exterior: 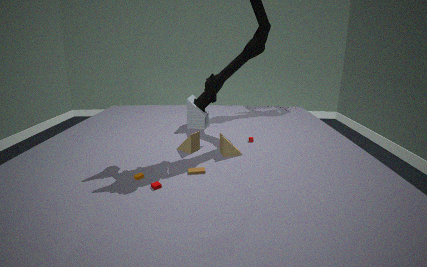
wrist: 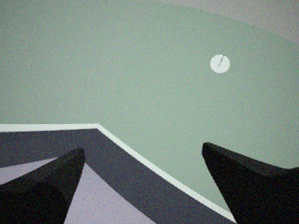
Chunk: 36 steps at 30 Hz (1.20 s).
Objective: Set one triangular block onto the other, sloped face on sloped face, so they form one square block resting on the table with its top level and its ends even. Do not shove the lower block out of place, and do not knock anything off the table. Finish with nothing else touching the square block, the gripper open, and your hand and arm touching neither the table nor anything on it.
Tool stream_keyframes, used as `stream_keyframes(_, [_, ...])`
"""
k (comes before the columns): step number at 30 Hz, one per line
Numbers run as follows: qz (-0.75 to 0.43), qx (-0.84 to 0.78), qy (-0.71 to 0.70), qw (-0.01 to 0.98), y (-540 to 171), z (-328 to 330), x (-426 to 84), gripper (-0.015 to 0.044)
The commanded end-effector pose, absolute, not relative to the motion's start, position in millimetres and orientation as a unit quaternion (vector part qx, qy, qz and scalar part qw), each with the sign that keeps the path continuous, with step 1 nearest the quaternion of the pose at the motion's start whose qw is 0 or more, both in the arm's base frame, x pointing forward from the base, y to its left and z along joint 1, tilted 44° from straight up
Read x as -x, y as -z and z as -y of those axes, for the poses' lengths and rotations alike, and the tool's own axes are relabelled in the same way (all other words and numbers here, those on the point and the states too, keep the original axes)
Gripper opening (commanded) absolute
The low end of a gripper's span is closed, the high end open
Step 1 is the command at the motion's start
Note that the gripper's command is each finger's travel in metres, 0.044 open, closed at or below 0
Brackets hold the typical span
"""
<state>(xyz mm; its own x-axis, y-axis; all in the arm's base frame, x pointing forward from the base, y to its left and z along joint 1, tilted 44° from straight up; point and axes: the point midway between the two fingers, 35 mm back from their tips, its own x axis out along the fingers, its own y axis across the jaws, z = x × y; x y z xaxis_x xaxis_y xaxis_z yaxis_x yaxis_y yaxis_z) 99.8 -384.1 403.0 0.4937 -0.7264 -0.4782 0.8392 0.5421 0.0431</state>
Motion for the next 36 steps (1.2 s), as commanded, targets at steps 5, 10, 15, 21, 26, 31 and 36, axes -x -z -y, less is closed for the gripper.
stream_keyframes(5, [-0.288, -0.307, 0.295, 0.858, -305.7, 352.4, -201.9, 0.0440])
stream_keyframes(10, [-0.348, -0.390, 0.197, 0.829, -256.2, 307.2, -255.6, 0.0440])
stream_keyframes(15, [-0.393, -0.443, 0.138, 0.794, -226.4, 269.9, -284.4, 0.0440])
stream_keyframes(21, [-0.475, -0.566, 0.062, 0.671, -179.0, 195.6, -318.6, 0.0440])
stream_keyframes(26, [-0.554, -0.649, 0.025, 0.520, -145.9, 122.2, -334.0, 0.0440])
stream_keyframes(31, [-0.635, -0.700, 0.030, 0.325, -119.6, 43.5, -335.2, 0.0440])
stream_keyframes(36, [-0.667, -0.709, 0.051, 0.223, -110.3, 9.3, -330.9, 0.0440])
